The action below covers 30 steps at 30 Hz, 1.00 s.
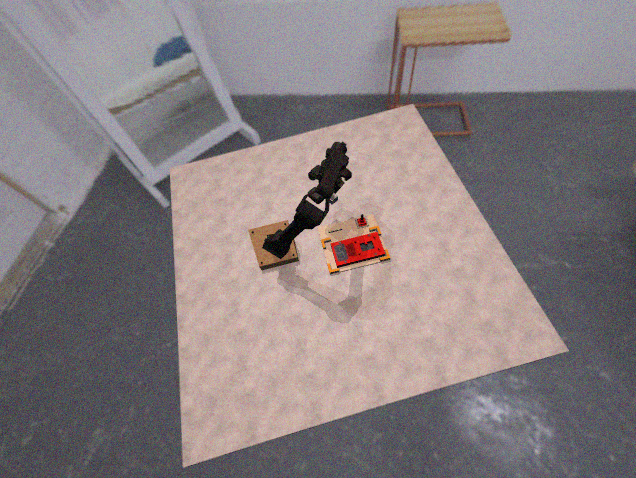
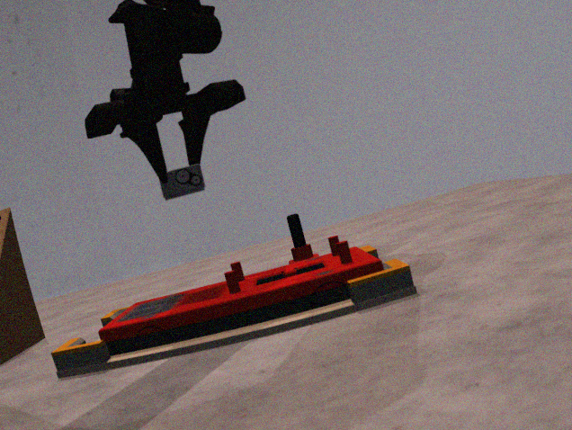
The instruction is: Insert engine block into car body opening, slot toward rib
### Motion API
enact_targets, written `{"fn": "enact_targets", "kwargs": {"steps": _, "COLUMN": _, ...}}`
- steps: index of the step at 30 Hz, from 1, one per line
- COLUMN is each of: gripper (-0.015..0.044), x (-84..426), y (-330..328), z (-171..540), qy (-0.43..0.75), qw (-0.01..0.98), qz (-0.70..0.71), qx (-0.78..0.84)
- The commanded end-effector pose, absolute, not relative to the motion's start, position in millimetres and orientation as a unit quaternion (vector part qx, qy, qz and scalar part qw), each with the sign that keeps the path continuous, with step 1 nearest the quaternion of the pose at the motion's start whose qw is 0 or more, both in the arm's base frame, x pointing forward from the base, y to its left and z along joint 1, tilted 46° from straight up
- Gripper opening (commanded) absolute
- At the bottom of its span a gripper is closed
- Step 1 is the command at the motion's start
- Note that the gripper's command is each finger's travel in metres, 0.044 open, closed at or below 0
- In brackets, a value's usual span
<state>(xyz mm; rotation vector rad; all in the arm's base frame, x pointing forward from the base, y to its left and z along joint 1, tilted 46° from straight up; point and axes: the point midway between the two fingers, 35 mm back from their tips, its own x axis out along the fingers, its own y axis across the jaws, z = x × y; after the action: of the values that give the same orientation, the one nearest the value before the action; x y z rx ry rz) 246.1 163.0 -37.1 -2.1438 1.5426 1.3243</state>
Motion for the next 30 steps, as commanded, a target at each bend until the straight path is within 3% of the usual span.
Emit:
{"fn": "enact_targets", "kwargs": {"steps": 1, "gripper": 0.0, "x": 255, "y": 158, "z": -31, "qy": 0.537, "qw": 0.132, "qz": 0.422, "qx": -0.718}}
{"fn": "enact_targets", "kwargs": {"steps": 30, "gripper": 0.0, "x": 308, "y": 100, "z": 3, "qy": 0.648, "qw": 0.394, "qz": 0.197, "qx": -0.621}}
